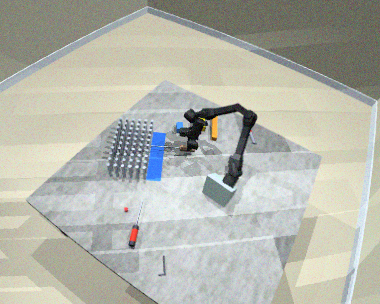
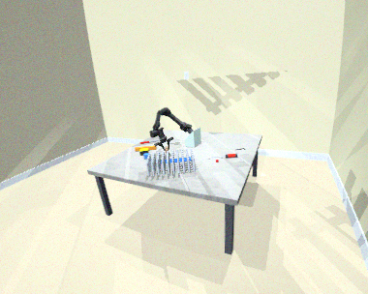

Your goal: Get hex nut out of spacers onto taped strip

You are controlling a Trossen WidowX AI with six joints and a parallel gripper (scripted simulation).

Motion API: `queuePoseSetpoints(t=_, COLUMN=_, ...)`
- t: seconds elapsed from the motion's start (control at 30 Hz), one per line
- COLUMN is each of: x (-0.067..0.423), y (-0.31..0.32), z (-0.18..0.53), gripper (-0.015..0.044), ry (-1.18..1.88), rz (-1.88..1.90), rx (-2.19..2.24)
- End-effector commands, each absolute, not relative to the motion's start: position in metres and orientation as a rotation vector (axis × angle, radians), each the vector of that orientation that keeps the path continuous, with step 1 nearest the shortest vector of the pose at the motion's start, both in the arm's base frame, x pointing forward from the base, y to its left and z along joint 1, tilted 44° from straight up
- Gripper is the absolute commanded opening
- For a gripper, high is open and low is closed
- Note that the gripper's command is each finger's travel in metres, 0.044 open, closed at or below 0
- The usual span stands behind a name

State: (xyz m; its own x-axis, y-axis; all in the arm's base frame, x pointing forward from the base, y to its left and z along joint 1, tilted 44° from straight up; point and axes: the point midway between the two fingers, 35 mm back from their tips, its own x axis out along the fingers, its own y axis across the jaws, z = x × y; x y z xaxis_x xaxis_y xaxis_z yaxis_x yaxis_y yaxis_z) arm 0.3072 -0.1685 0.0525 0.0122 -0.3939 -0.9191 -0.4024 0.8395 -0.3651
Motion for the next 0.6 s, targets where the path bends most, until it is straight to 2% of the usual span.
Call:
queuePoseSetpoints(t=0.0, x=0.312, y=-0.167, z=0.052, gripper=0.0, ry=1.585, rz=0.007, rx=-0.638)
queuePoseSetpoints(t=0.57, x=0.323, y=-0.164, z=0.048, gripper=0.0, ry=1.584, rz=0.006, rx=-0.638)
